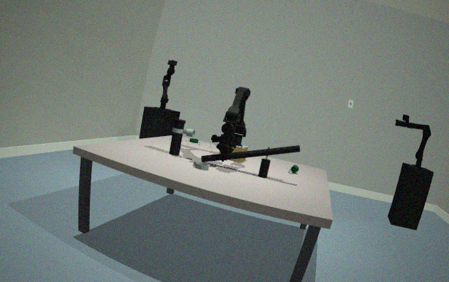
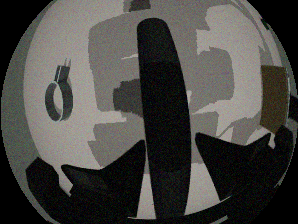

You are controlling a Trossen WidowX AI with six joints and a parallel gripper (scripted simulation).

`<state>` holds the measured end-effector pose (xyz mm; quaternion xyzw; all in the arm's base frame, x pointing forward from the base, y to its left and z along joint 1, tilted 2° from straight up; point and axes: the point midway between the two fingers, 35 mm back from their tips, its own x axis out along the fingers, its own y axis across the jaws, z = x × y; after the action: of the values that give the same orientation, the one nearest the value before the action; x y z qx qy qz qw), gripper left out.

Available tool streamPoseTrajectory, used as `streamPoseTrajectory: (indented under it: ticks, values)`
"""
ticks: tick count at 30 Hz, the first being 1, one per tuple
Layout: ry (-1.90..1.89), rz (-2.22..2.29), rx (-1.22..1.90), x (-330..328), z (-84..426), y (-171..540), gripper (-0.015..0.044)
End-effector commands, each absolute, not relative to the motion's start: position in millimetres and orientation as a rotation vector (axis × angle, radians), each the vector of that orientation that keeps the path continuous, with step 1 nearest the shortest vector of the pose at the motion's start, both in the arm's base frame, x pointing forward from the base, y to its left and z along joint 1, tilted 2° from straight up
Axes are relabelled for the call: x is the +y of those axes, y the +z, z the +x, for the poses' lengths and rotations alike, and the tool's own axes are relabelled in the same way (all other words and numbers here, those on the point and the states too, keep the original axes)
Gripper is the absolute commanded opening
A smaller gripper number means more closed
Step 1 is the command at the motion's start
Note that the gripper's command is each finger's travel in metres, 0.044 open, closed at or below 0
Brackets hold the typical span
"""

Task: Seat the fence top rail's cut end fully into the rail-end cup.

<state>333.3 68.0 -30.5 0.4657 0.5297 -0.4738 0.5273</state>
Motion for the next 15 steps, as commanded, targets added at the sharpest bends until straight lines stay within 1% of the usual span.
streamPoseTrajectory:
  ticks: [1,11,15]
  values:
    - [-1.135,1.120,1.266,68.4,333.3,-31.2,0.0197]
    - [-1.135,1.120,1.266,68.4,333.3,-31.2,0.0130]
    - [-1.135,1.120,1.266,68.1,334.7,-27.2,0.0025]
